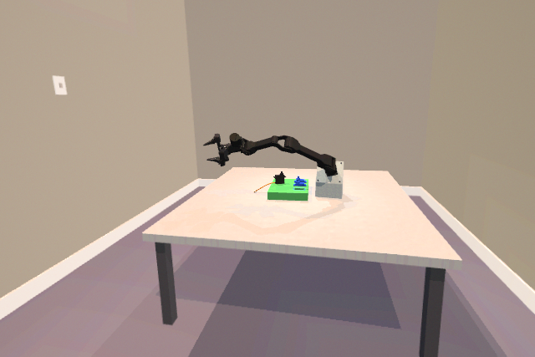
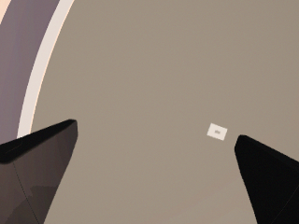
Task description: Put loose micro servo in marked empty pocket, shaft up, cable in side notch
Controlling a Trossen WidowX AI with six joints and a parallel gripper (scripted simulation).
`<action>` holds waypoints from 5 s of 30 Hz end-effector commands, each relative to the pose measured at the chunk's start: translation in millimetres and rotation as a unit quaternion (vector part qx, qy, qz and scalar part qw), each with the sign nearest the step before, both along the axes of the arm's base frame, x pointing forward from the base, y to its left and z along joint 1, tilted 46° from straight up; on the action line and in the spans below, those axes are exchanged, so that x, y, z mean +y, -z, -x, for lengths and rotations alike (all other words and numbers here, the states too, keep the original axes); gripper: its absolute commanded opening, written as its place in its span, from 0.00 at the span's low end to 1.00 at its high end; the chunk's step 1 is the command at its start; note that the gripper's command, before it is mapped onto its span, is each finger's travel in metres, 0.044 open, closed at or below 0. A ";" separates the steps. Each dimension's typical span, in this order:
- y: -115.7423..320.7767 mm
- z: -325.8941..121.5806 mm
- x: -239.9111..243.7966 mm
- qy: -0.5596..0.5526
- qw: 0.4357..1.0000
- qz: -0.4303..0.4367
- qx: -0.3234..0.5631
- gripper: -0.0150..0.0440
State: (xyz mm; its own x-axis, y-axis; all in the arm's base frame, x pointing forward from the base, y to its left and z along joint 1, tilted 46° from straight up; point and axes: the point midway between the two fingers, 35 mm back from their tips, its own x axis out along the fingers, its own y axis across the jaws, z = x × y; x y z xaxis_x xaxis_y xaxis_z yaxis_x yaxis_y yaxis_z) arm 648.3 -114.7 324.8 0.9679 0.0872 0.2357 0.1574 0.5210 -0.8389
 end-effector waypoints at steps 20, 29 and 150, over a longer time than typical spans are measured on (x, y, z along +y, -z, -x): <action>81.6 10.4 -33.4 -0.020 0.944 -0.279 0.173 1.00; 114.9 21.3 -44.2 -0.007 0.890 -0.392 0.232 1.00; 311.8 321.4 -4.2 0.524 -0.556 -0.645 -0.020 1.00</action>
State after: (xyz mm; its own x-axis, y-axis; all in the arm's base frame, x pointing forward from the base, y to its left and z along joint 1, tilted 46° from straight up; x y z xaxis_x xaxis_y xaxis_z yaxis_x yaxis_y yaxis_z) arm 326.0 -122.9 16.2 0.2283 0.6762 -0.7004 0.3080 -0.7326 -0.6069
